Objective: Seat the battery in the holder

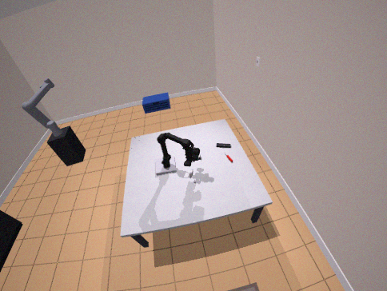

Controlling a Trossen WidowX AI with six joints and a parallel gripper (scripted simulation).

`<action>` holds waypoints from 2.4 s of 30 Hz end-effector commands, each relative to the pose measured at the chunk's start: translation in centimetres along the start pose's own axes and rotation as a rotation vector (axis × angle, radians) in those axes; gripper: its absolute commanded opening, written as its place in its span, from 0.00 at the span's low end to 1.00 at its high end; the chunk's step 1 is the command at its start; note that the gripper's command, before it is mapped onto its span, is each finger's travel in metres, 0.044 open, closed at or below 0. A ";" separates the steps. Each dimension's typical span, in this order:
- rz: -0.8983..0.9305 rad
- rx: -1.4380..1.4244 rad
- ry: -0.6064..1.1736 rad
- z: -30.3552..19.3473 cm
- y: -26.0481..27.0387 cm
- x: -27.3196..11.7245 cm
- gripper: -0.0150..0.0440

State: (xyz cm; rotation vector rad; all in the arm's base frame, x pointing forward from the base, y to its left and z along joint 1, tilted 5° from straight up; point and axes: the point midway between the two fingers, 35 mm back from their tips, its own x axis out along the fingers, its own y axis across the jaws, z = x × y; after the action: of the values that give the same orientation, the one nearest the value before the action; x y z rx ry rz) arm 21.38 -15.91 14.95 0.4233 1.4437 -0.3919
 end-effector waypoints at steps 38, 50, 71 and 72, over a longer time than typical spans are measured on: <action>-0.007 -1.587 -0.008 0.2 -2.1 6.2 0.67; -0.007 -1.587 -0.008 0.3 -2.2 7.5 0.67; -0.007 -1.587 -0.008 0.2 -2.1 10.9 0.67; -0.007 -1.587 -0.008 0.2 -2.1 11.0 0.67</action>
State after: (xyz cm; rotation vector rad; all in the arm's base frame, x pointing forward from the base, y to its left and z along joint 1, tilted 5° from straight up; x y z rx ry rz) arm 21.57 -18.12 4.73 -0.8729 1.3258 0.7612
